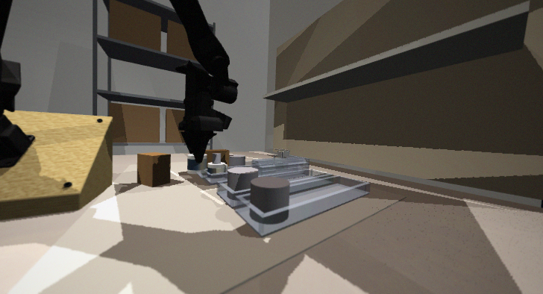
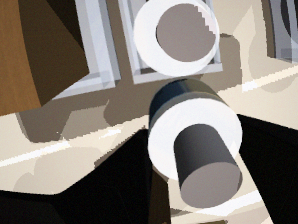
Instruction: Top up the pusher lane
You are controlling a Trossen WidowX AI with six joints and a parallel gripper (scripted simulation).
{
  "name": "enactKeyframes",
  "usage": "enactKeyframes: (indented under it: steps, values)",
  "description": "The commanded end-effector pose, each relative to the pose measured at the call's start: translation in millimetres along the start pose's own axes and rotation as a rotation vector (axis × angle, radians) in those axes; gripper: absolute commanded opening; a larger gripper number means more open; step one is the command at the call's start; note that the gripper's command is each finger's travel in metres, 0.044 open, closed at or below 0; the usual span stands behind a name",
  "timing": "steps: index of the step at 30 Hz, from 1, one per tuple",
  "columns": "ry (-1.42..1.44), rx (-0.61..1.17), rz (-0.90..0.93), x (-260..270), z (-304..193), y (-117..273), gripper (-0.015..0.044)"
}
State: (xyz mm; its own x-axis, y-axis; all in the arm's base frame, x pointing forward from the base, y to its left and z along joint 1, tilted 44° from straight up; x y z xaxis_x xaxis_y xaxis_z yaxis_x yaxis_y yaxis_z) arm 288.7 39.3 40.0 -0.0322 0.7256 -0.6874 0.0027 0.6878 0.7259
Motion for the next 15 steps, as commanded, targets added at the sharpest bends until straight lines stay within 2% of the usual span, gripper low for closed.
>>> enactKeyframes:
  steps: [1,15]
  values:
    - [0.0,-0.005,-0.001,0.2,3.3,0.2,0.0]
    - [-0.001,-0.005,-0.001,0.7,10.3,0.1,0.0]
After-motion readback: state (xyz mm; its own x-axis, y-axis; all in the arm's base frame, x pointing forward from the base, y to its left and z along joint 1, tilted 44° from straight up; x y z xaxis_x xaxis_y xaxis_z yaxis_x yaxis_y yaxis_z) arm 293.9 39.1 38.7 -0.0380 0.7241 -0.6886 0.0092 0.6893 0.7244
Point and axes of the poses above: the point midway between the two fingers, 35 mm back from their tips, its own y axis back along the fingers, its own x axis across the jaws, z = x × y, the point moved 5 cm from there along y, back along the fingers, and after that the axes turned 4 degrees about -y, right-handed, at the moved point
